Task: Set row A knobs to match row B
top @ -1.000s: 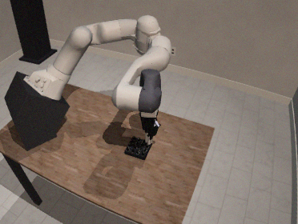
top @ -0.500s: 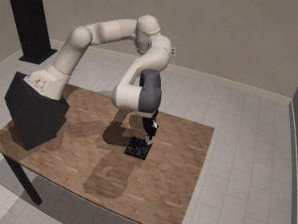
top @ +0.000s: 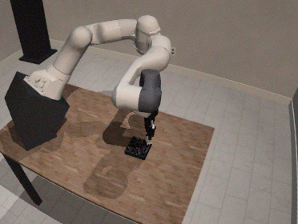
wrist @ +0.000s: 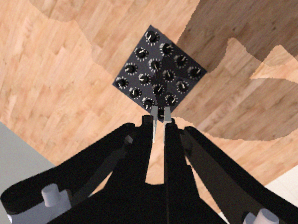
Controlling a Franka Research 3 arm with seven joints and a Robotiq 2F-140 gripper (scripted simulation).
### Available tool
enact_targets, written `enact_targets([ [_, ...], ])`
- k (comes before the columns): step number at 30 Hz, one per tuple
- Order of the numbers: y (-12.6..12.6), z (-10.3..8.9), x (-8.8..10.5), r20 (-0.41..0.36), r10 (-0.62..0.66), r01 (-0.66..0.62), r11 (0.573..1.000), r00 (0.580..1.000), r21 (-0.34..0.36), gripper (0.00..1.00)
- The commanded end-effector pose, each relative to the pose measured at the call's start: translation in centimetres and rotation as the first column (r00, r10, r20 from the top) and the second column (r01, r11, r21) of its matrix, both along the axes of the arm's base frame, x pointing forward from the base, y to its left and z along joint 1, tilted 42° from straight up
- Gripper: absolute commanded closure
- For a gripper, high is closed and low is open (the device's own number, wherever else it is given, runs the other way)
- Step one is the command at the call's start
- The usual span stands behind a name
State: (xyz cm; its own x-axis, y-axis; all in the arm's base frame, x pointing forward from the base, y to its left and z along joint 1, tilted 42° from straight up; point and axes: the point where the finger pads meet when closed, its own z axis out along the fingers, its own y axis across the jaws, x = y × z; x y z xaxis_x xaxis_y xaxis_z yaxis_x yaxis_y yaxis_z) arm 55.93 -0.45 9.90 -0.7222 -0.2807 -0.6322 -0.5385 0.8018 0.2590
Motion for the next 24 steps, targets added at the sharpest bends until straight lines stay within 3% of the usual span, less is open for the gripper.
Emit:
enact_targets([
  [1, 0.09, -0.12, 0.08, -0.095, -0.107, 0.112, 0.992, 0.990, 0.056, 0.95],
  [24, 0.09, -0.12, 0.08, -0.278, -0.301, 0.349, 0.926, 0.912, 0.145, 0.95],
])
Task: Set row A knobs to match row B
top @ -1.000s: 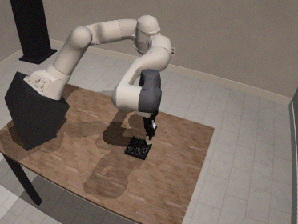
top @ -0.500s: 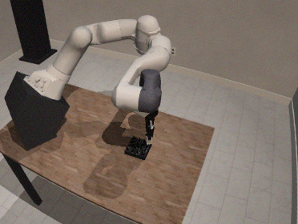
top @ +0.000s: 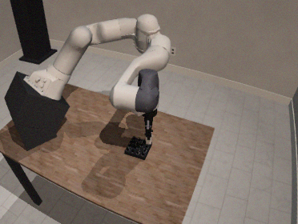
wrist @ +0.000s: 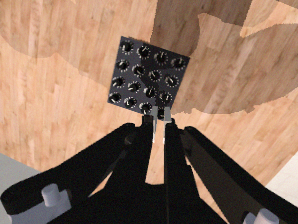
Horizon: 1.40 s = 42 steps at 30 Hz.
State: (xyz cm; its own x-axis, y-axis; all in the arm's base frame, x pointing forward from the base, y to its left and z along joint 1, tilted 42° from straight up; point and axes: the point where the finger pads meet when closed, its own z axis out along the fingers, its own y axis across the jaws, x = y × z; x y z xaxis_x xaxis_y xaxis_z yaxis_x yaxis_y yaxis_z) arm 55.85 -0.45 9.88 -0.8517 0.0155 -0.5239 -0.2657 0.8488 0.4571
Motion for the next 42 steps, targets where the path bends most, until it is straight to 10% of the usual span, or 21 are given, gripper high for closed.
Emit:
enact_targets([
  [1, 0.10, -0.10, 0.17, -0.103, -0.086, 0.091, 0.995, 0.991, 0.044, 0.95],
  [42, 0.10, -0.10, 0.17, -0.212, -0.209, 0.235, 0.966, 0.955, 0.107, 0.95],
])
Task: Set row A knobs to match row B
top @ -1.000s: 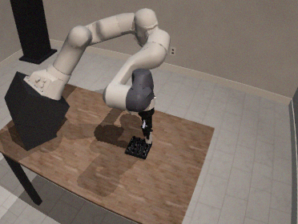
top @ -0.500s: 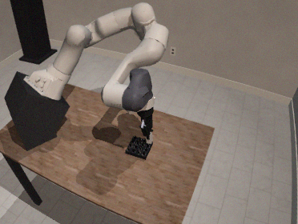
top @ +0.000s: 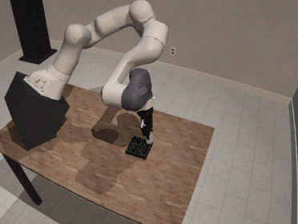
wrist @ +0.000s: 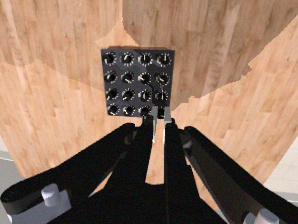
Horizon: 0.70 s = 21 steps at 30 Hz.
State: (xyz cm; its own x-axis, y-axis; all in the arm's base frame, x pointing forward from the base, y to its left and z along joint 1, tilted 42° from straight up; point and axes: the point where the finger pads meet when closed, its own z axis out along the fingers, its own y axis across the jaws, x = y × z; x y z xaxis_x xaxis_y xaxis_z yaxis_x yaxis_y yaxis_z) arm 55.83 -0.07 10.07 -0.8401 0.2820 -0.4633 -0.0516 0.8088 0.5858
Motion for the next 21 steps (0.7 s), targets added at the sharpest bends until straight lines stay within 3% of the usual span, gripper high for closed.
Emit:
enact_targets([
  [1, -0.28, -0.30, 0.18, -0.154, 0.013, -0.012, 1.000, 0.988, 0.005, 0.95],
  [12, -0.28, -0.30, 0.18, -0.154, 0.013, -0.012, 1.000, 0.988, 0.005, 0.95],
  [13, -0.28, -0.30, 0.18, -0.154, 0.013, -0.012, 1.000, 0.988, 0.005, 0.88],
  [21, -0.28, -0.30, 0.18, -0.154, 0.013, -0.012, 1.000, 0.988, 0.005, 0.88],
])
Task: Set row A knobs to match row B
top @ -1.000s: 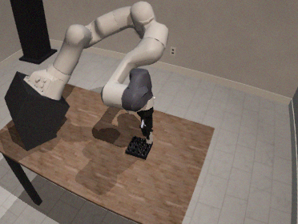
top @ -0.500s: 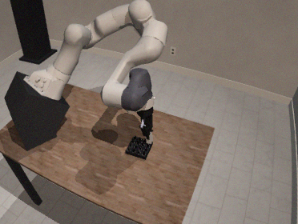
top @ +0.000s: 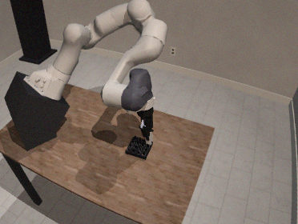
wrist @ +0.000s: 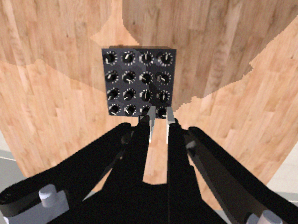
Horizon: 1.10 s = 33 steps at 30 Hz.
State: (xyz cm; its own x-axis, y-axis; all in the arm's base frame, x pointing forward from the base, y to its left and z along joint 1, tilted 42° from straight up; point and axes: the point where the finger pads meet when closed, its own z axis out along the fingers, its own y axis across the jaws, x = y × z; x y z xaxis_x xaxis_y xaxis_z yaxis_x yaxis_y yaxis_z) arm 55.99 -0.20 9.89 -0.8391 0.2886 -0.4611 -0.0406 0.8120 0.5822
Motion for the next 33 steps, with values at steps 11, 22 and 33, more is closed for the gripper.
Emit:
enact_targets([
  [11, -0.1, -0.1, 0.0, -0.150, 0.024, -0.022, 1.000, 0.988, 0.012, 0.88],
  [22, -0.7, 0.7, -0.4, -0.150, 0.024, -0.022, 1.000, 0.988, 0.012, 0.88],
  [33, -1.0, 1.1, -0.7, -0.150, 0.024, -0.022, 1.000, 0.988, 0.012, 0.88],
])
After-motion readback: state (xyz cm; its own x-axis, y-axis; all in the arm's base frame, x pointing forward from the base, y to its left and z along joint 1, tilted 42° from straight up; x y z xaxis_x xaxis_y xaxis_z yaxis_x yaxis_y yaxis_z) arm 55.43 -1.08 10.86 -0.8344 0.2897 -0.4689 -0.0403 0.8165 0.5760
